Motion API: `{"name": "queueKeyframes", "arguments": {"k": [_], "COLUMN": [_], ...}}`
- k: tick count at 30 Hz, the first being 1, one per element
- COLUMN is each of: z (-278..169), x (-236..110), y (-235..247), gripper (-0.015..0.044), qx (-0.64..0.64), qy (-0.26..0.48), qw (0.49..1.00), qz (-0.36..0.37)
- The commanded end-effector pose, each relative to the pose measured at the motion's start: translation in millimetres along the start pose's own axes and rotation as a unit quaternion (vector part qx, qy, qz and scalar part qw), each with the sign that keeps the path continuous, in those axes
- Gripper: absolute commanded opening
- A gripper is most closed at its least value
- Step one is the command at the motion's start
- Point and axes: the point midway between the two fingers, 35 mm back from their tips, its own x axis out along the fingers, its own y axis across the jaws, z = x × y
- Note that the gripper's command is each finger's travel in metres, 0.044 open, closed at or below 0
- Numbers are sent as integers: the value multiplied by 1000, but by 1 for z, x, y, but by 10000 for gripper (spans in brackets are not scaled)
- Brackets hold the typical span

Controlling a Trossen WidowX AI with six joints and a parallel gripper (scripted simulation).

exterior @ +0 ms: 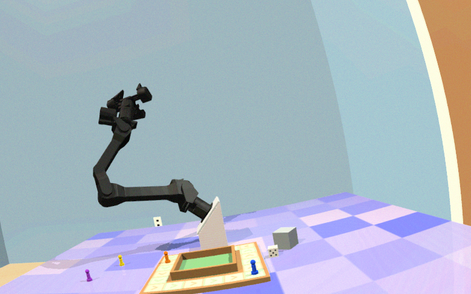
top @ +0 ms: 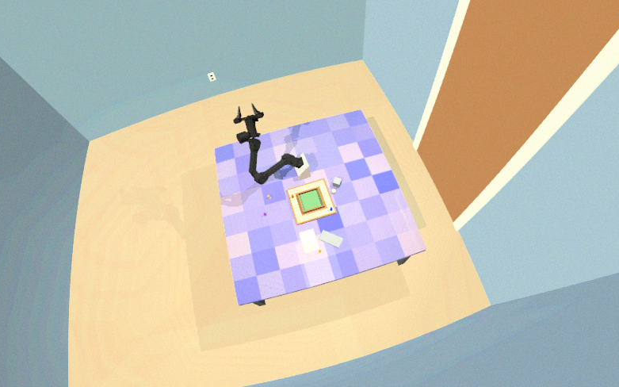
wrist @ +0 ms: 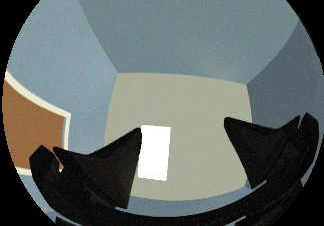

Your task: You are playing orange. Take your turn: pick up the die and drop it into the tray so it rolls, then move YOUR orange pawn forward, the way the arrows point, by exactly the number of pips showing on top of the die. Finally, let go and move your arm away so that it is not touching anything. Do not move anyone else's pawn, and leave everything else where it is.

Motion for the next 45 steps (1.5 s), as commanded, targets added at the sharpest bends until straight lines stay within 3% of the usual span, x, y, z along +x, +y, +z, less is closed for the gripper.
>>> {"name": "queueKeyframes", "arguments": {"k": [1, 5, 10, 17, 31, 39, 45], "z": [0, 4, 6, -6, -41, -54, -64], "x": [0, 10, 20, 8, -53, -145, -232], "y": [1, 34, 119, 206, 325, 417, 467], "gripper": [374, 275, 275, 275, 275, 275, 275], "qx": [2, 41, 142, 243, 349, 427, 457], "qy": [0, -1, 24, 93, 256, 439, 600], "qw": [1000, 998, 972, 917, 789, 601, 419], "qz": [2, 56, 187, 302, 437, 513, 506]}}
